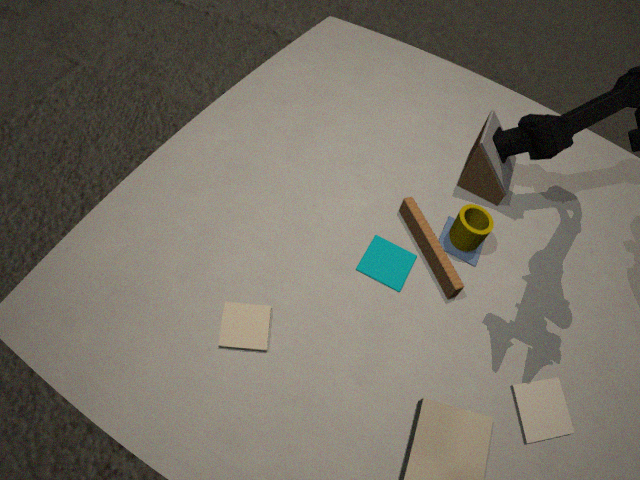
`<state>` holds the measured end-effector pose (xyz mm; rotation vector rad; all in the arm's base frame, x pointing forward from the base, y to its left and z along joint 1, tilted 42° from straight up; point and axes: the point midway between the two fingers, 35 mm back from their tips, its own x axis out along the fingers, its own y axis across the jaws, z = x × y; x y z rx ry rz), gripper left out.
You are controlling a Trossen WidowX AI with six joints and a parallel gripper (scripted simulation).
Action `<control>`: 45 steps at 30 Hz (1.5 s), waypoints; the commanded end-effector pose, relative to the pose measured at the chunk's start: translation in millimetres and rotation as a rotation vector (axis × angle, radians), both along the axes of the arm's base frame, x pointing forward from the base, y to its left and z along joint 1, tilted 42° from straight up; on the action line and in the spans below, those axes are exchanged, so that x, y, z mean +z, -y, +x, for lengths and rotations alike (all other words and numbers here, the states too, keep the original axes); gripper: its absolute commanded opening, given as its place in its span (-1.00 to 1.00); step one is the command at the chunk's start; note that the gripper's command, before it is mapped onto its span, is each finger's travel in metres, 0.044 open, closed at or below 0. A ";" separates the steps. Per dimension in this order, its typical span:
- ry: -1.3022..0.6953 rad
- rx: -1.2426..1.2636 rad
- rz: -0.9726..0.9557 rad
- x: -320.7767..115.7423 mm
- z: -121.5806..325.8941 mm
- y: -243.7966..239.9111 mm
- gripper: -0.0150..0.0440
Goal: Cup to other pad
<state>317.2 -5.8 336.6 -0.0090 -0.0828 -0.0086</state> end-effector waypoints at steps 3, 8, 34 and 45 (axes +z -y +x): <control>-0.167 0.021 0.081 -39.2 14.5 2.4 0.60; -0.694 0.005 0.419 -160.5 20.2 9.6 0.15; -1.875 -0.646 1.631 -306.7 -120.0 -15.7 0.07; -1.873 -0.647 1.631 -320.8 -120.4 -27.0 0.07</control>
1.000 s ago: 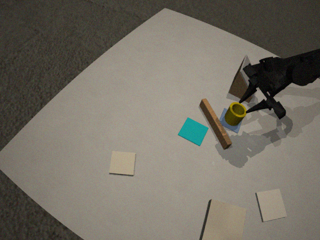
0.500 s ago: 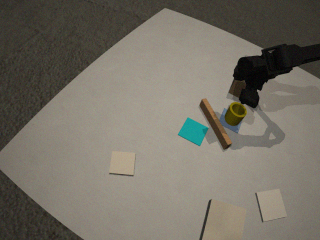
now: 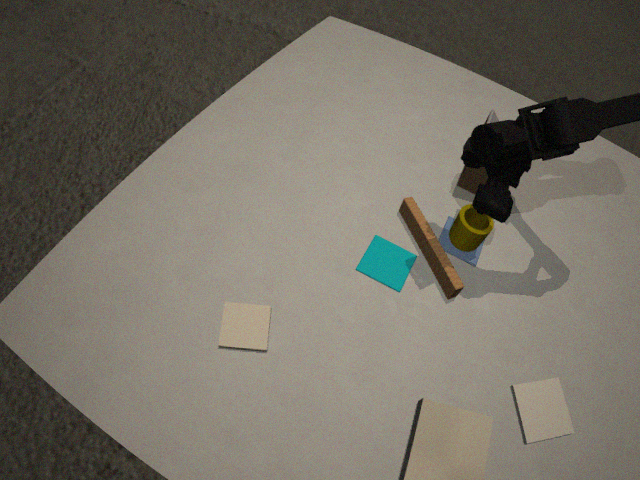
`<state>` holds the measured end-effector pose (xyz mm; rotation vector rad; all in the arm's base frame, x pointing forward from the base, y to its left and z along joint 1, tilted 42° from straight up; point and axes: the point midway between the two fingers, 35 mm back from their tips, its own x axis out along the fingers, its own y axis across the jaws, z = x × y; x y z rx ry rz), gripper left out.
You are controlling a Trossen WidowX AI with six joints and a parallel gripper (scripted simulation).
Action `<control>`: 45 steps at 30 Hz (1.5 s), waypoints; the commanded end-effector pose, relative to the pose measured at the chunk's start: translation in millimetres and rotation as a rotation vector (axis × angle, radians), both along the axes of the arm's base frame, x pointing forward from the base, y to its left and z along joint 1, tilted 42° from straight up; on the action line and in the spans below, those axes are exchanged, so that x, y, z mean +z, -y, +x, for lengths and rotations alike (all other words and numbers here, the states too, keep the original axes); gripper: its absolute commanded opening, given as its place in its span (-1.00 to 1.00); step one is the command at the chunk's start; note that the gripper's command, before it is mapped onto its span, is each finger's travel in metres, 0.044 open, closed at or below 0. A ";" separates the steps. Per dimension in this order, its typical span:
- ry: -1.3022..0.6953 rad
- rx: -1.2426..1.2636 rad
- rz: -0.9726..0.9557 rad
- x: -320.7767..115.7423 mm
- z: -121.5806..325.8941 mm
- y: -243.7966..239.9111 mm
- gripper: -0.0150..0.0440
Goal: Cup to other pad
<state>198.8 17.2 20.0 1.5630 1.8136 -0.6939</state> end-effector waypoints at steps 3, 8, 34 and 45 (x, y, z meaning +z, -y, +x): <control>-0.009 -0.001 0.006 -7.9 -2.4 -7.2 0.07; -0.008 -0.002 0.006 -14.2 -3.3 -12.6 0.07; -0.004 0.002 0.006 -33.8 -7.4 -30.5 0.01; -0.004 0.002 0.006 -33.8 -7.4 -30.5 -0.24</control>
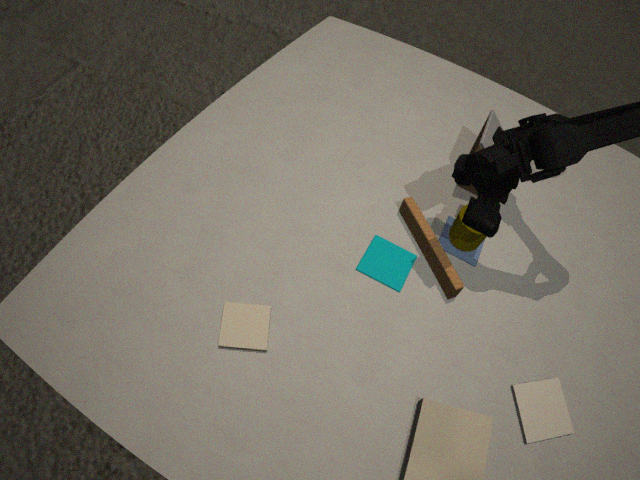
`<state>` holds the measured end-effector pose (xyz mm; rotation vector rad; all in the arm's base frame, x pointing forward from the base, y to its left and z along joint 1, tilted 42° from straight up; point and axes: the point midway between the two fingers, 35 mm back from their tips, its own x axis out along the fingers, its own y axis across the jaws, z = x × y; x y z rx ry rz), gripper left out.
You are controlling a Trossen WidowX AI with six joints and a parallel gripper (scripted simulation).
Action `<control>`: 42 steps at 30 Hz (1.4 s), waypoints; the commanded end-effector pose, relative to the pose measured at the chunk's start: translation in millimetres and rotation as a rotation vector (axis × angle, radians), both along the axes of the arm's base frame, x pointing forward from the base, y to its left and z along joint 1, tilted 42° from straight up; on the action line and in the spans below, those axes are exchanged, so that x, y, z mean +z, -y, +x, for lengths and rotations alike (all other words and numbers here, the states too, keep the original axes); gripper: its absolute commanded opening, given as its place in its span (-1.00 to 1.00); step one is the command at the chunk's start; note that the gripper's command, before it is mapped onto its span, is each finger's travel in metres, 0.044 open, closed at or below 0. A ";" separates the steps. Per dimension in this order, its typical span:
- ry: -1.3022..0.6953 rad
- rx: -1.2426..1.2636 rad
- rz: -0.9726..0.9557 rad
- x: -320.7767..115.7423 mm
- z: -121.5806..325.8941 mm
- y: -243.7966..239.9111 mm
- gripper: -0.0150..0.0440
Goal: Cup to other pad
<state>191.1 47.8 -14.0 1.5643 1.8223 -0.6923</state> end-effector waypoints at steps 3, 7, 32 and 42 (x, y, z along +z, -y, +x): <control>0.001 0.000 0.000 0.1 0.3 0.1 -0.31; 0.001 0.000 0.000 0.1 0.3 0.1 -0.40; -0.005 -0.003 0.001 47.8 4.7 44.0 -0.49; -0.012 -0.006 0.006 44.8 3.5 41.3 -0.49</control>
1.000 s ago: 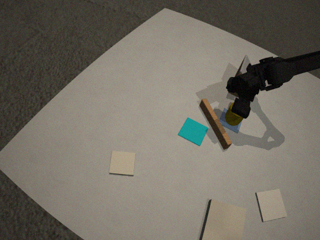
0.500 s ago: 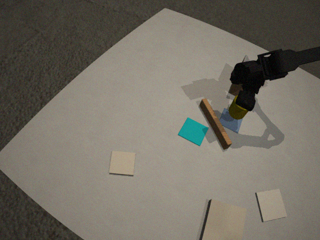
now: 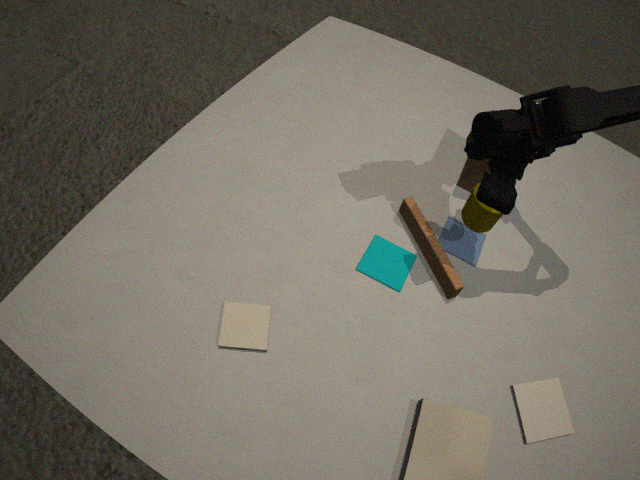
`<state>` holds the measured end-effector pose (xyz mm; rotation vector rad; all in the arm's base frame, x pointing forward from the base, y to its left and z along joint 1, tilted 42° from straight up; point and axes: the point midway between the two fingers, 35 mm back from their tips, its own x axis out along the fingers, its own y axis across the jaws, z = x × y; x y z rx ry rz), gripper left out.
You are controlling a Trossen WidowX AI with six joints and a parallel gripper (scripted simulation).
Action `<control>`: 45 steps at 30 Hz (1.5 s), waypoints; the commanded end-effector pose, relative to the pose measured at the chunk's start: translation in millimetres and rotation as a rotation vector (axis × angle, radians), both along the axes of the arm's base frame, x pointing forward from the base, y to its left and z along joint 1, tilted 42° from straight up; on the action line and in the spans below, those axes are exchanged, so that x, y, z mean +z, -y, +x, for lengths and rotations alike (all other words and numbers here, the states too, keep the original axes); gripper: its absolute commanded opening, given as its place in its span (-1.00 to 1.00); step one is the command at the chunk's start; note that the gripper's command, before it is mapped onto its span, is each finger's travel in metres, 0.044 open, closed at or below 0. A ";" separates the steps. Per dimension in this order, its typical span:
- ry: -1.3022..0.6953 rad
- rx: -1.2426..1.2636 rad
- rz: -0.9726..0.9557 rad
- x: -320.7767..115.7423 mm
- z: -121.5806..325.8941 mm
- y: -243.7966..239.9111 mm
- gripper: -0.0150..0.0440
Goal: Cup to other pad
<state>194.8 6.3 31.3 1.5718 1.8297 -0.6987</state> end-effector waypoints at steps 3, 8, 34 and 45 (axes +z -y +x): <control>-0.002 -0.001 0.000 -0.4 -0.1 -0.2 -0.49; -0.002 -0.001 0.000 -0.5 0.1 -0.1 -0.49; 0.007 0.001 -0.005 -17.3 37.2 16.6 -0.49; 0.009 0.002 -0.006 -24.9 54.3 24.2 -0.49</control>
